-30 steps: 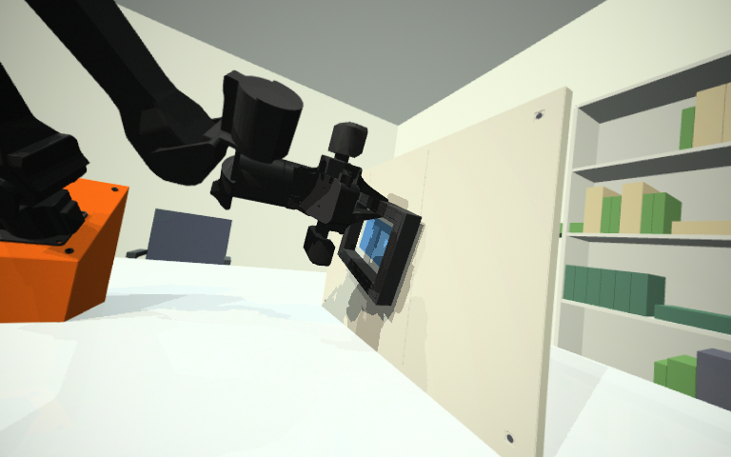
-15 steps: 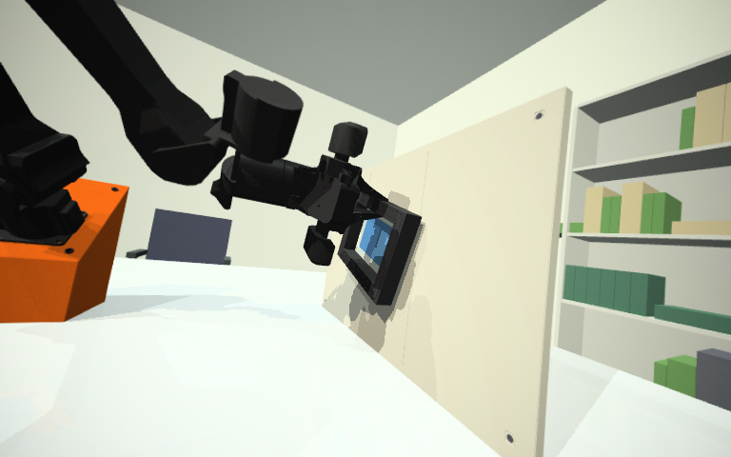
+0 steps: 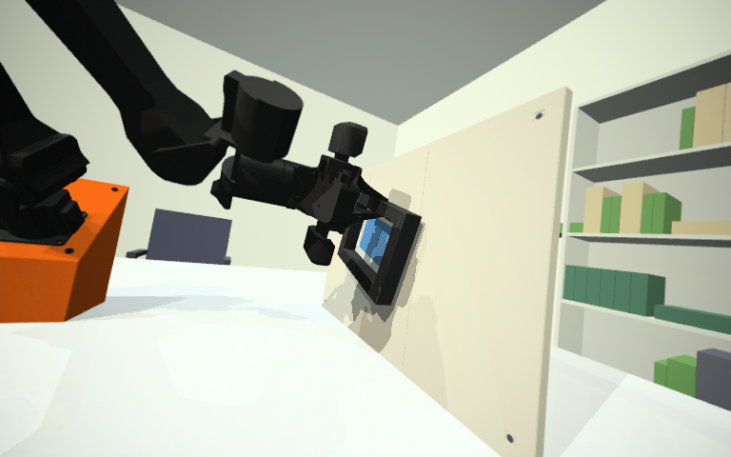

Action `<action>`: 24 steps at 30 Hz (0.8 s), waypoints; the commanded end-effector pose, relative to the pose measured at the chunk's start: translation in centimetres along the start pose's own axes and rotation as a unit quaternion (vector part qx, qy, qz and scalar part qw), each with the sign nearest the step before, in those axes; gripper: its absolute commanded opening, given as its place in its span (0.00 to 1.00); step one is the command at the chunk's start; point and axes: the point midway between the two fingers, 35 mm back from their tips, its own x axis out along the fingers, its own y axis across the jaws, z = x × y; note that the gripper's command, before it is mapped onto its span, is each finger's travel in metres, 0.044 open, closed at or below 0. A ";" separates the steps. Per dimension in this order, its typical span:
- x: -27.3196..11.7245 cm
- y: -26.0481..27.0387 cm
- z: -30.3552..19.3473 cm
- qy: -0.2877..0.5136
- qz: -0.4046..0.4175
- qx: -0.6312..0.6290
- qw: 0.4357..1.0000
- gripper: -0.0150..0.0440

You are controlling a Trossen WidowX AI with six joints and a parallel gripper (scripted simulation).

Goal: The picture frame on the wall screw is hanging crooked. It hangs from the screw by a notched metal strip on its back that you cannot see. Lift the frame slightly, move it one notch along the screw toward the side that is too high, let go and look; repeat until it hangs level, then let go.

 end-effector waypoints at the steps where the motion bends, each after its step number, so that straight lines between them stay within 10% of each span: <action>1: 0.0 0.2 -0.2 0.002 0.004 0.003 1.000 0.25; 24: 0.0 -0.3 -0.1 0.002 0.003 0.003 1.000 0.25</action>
